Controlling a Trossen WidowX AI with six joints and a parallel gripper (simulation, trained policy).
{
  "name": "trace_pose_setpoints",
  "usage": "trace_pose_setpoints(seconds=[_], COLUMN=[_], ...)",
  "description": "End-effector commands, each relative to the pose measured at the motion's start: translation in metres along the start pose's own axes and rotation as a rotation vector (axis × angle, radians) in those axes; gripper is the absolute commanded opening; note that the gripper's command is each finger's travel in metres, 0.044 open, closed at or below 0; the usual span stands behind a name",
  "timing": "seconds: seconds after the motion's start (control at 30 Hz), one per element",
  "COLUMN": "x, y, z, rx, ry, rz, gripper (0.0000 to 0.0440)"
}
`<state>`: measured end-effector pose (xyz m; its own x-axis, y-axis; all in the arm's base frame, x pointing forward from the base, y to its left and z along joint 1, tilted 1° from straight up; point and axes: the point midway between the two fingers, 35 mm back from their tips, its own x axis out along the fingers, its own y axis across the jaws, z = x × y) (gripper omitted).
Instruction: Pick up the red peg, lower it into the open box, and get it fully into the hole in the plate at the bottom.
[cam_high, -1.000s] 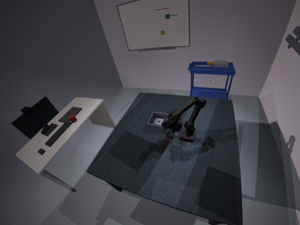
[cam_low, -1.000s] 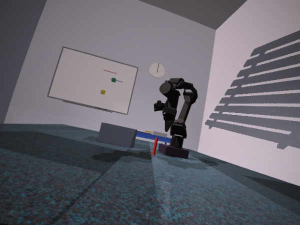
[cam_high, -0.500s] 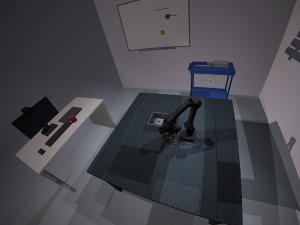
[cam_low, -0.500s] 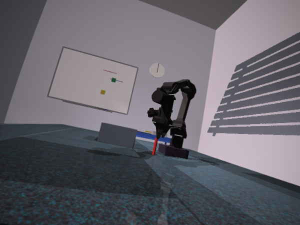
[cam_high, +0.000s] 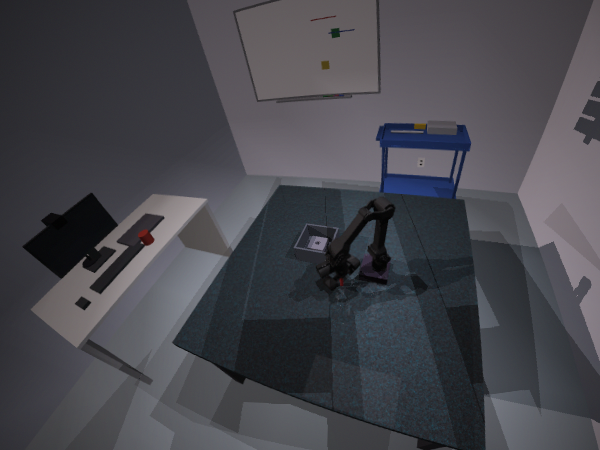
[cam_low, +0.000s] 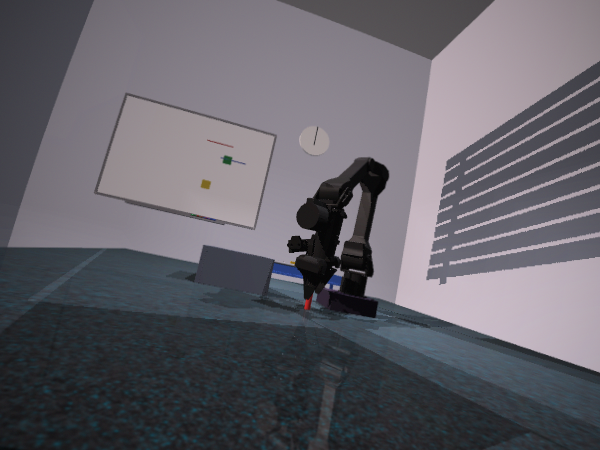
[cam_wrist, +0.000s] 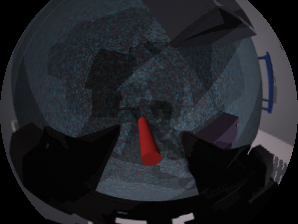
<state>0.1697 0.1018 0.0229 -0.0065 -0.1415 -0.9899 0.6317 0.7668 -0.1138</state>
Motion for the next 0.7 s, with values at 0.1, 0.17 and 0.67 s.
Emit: trace_pose_setpoints(seconds=[0.1, 0.17, 0.67], x=[0.020, 0.023, 0.005], y=[-0.003, -0.004, -0.011], z=[0.000, 0.001, 0.023], rx=[0.006, 0.008, -0.002], ry=[-0.009, -0.008, -0.086], rz=[-0.047, -0.061, -0.135], gripper=[0.0236, 0.0183, 0.0000])
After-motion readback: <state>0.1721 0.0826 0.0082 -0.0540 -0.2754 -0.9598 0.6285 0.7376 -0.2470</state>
